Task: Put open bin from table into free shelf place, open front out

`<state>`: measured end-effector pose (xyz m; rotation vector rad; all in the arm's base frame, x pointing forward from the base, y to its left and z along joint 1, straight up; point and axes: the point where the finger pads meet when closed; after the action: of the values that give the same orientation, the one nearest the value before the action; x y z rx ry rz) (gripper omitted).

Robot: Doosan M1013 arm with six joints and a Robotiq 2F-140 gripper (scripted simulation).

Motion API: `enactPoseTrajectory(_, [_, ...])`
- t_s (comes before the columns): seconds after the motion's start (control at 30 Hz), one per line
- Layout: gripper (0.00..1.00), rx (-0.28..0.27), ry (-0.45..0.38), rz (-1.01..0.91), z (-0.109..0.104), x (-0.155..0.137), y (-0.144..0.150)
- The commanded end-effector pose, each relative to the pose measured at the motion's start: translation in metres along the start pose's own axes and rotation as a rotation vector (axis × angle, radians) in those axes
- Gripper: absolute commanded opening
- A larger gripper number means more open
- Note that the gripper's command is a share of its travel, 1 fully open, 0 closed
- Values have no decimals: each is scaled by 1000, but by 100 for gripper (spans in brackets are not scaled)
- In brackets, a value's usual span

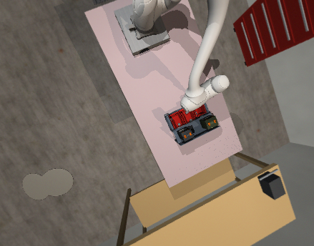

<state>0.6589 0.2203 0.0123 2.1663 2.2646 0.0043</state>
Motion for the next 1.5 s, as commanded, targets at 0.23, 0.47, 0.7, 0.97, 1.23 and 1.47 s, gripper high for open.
enactPoseTrajectory(0.23, [0,0,0,0,0,0,5])
enactPoseTrajectory(0.47, [0,0,0,0,0,1,11])
enactPoseTrajectory(0.7, [0,0,0,0,0,1,16])
enactPoseTrajectory(0.97, [0,0,0,0,0,1,17])
enactPoseTrajectory(1.23, [0,0,0,0,0,1,17])
enactPoseTrajectory(1.47, [0,0,0,0,0,1,17])
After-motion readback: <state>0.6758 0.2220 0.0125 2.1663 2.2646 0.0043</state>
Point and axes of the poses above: the point where the finger pads meet when closed, its own z axis out along the fingers, its own y axis across the jaws, x = y × z, and after that the axes turned 3 degrees about z, right-handed
